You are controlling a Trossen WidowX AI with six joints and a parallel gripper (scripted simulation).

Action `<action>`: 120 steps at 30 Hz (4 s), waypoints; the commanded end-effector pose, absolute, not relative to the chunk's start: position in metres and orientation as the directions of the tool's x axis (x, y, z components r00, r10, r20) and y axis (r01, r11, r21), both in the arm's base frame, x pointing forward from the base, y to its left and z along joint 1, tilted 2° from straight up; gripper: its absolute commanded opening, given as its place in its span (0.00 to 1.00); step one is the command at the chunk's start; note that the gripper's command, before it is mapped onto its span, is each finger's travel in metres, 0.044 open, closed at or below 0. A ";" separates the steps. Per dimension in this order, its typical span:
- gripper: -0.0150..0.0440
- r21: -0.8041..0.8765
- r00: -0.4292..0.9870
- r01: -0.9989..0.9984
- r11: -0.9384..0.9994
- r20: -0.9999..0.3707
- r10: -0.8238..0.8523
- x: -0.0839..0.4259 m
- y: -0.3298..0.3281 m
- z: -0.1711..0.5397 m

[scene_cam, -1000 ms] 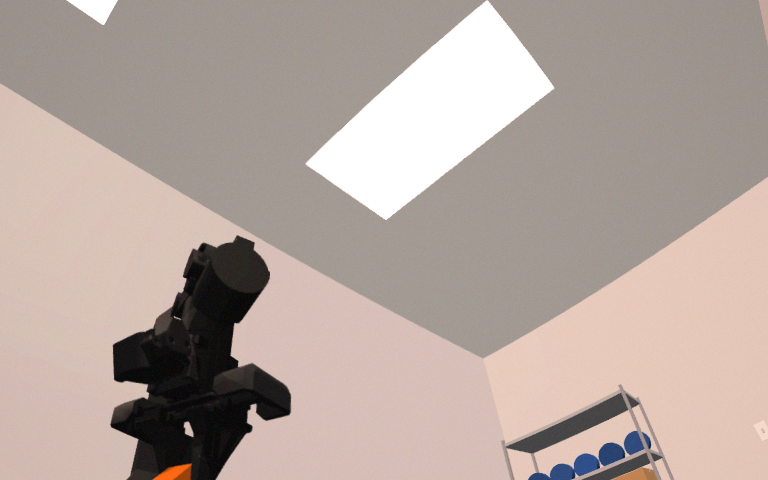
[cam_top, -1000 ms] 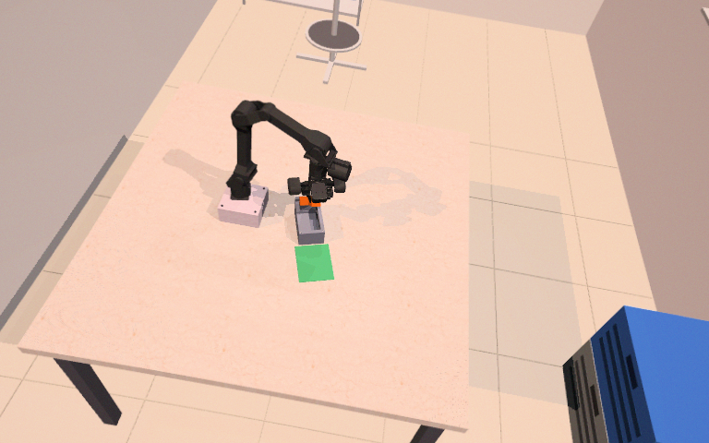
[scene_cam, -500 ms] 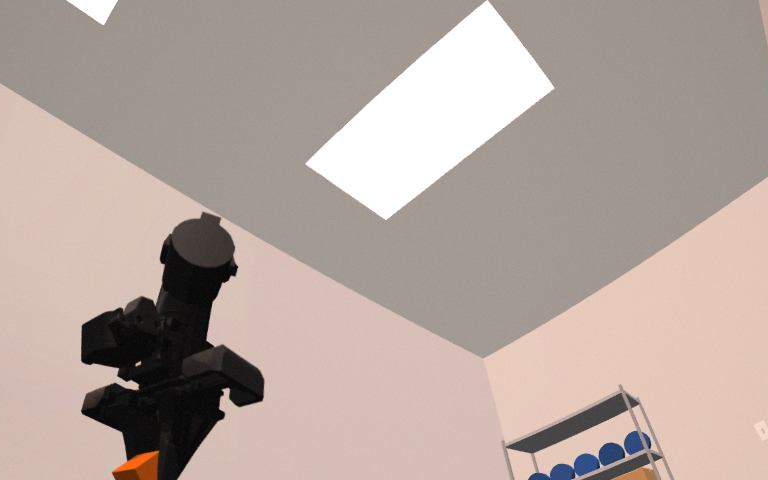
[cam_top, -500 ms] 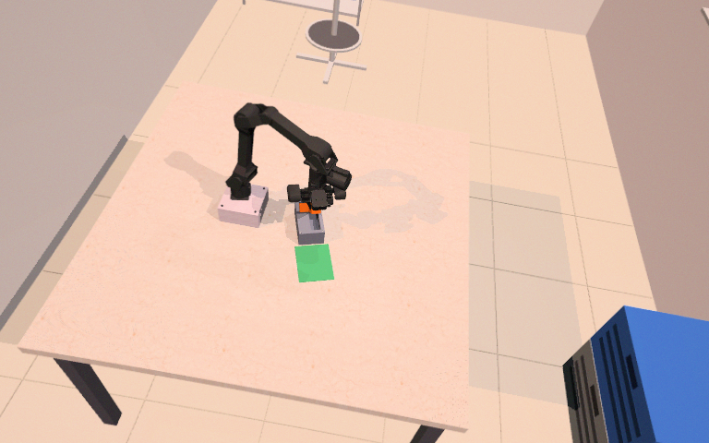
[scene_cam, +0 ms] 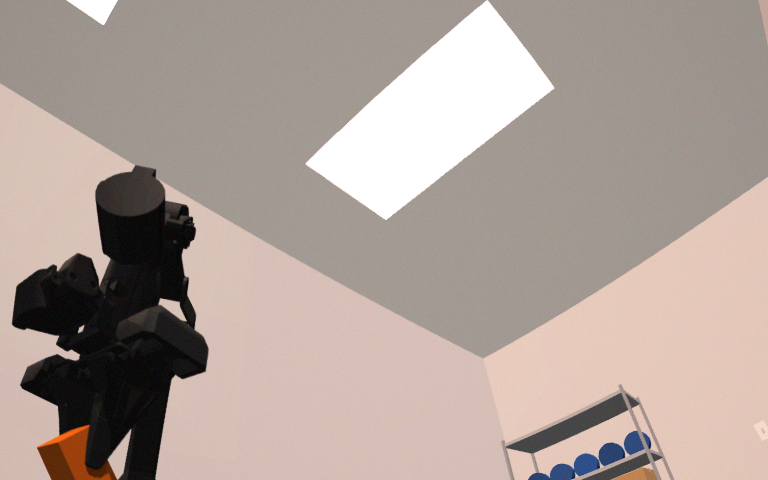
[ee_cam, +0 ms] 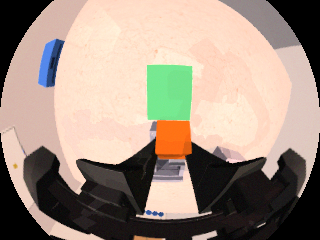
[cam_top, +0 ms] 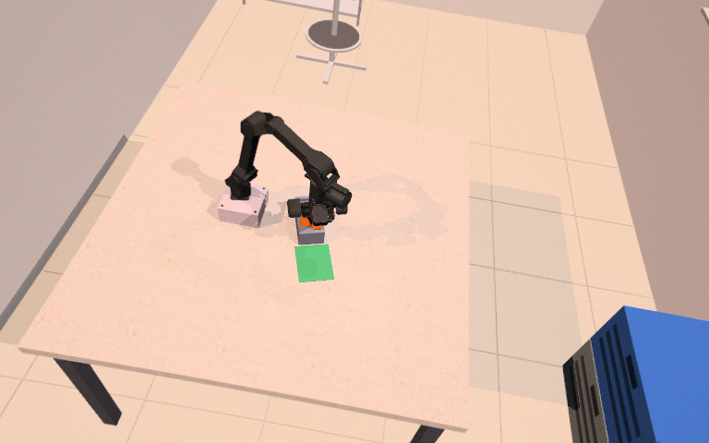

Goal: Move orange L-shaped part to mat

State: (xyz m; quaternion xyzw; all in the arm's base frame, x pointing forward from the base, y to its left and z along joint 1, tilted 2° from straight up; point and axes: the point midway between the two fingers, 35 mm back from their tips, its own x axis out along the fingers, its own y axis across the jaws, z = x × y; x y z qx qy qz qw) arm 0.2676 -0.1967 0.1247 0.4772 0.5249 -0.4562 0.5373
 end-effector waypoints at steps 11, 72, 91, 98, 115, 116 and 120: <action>0.25 0.034 0.034 0.991 0.130 -0.999 0.006 0.272 -0.259 0.125; 0.25 0.034 0.034 0.991 0.130 -0.999 0.005 0.275 -0.268 0.044; 0.25 0.034 0.034 0.991 0.130 -0.999 0.005 0.275 -0.268 0.043; 0.48 0.035 0.035 0.991 0.131 -0.999 0.007 0.275 -0.268 0.044; 0.93 0.034 0.034 0.991 0.130 -0.999 0.005 0.272 -0.268 0.131; 0.93 0.034 0.034 0.991 0.130 -0.999 0.005 0.272 -0.268 0.131; 0.93 0.041 0.041 0.991 0.127 -0.999 0.000 0.274 -0.270 0.125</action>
